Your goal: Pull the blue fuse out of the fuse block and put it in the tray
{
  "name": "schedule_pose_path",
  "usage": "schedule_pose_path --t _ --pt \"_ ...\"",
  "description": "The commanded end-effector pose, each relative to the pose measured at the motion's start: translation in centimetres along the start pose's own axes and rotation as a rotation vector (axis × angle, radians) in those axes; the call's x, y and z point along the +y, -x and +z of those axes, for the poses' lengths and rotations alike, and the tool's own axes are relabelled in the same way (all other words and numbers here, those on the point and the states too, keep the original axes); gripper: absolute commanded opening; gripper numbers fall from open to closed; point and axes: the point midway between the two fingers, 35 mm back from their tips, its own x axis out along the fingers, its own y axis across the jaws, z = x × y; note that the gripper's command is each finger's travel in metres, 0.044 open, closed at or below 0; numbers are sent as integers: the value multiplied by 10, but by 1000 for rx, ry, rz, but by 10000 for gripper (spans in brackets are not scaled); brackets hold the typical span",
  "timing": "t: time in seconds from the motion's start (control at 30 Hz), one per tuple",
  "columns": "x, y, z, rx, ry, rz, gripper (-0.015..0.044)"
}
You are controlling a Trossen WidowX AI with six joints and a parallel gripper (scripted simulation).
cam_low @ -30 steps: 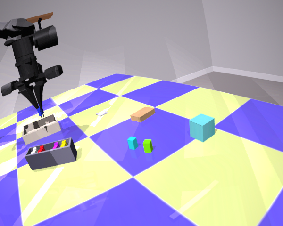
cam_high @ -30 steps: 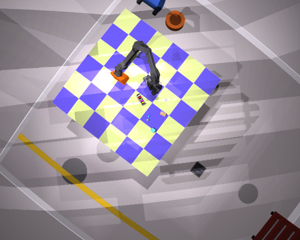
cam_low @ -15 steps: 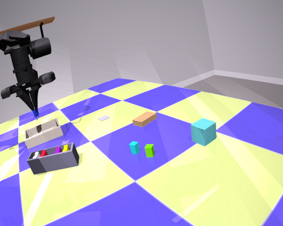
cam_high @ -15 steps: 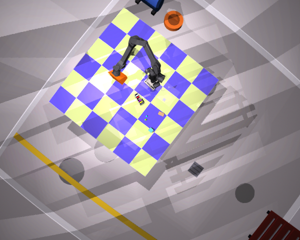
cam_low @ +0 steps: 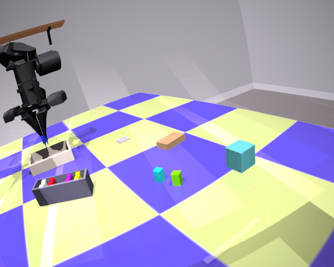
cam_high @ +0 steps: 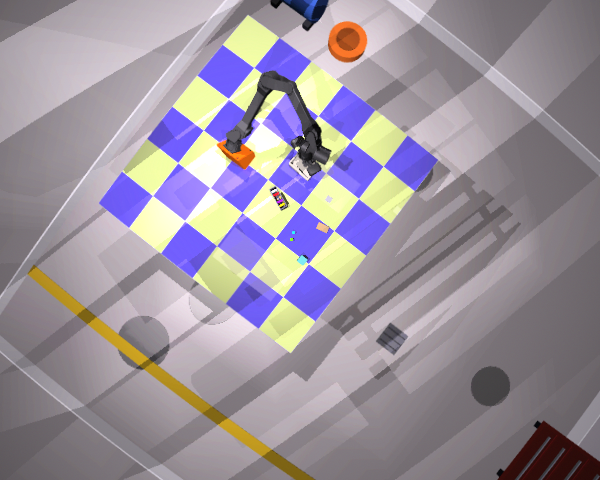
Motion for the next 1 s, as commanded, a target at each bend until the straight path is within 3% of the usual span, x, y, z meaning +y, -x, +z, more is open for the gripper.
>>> schedule_pose_path --t 0.0,0.53,0.97 --pt "1 -9 -2 3 -9 8 0" --pt "2 -23 -2 2 -9 8 0" --pt "2 -17 0 -3 0 5 330"
